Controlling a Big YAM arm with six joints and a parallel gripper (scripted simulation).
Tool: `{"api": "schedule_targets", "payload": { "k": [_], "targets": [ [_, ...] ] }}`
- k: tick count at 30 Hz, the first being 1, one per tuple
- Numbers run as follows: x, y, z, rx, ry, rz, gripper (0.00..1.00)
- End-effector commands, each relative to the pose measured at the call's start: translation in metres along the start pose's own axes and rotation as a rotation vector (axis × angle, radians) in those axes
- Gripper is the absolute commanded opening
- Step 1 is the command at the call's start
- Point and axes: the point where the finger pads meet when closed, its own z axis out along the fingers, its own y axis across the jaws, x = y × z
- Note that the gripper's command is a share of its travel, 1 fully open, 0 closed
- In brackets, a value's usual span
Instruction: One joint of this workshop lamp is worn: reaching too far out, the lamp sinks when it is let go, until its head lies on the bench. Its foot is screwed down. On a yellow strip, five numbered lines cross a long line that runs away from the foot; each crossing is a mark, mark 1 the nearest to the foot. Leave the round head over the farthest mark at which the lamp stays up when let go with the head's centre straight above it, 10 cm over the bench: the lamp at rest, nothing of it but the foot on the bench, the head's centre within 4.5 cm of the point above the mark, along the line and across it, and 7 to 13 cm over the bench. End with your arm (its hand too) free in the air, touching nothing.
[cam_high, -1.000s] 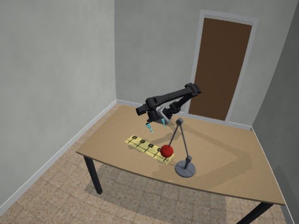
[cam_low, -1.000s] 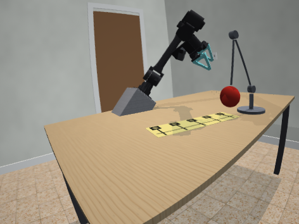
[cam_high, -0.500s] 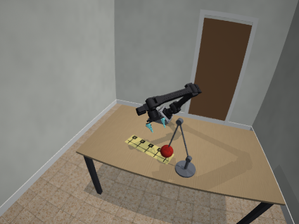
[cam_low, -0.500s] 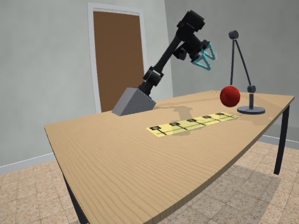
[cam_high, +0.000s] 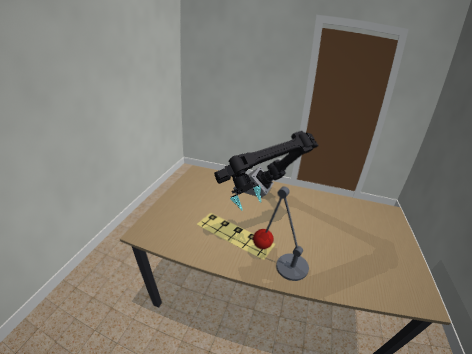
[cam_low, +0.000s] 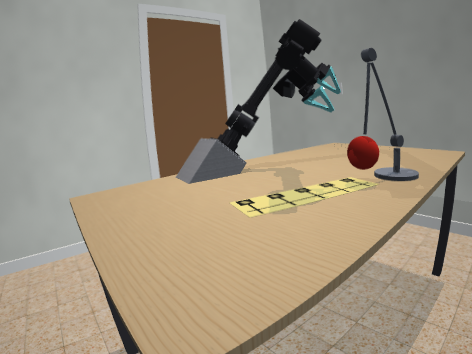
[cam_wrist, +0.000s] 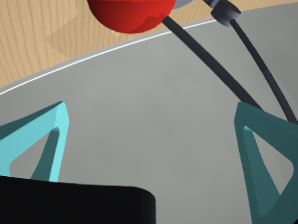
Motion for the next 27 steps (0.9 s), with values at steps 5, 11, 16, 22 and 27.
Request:
{"api": "schedule_targets", "payload": {
  "k": [5,11,16,22,27],
  "targets": [
    [0.0036,-0.0001,-0.0036,-0.021,-0.067,0.255,1.00],
    [0.0045,-0.0010,-0.0029,0.003,-0.039,0.265,1.00],
    [0.0051,-0.0017,-0.0023,0.022,-0.017,0.276,1.00],
    [0.0055,-0.0021,-0.0020,0.038,0.002,0.287,1.00],
    [0.0063,-0.0028,-0.0018,0.056,0.025,0.296,1.00]
  ]
}}
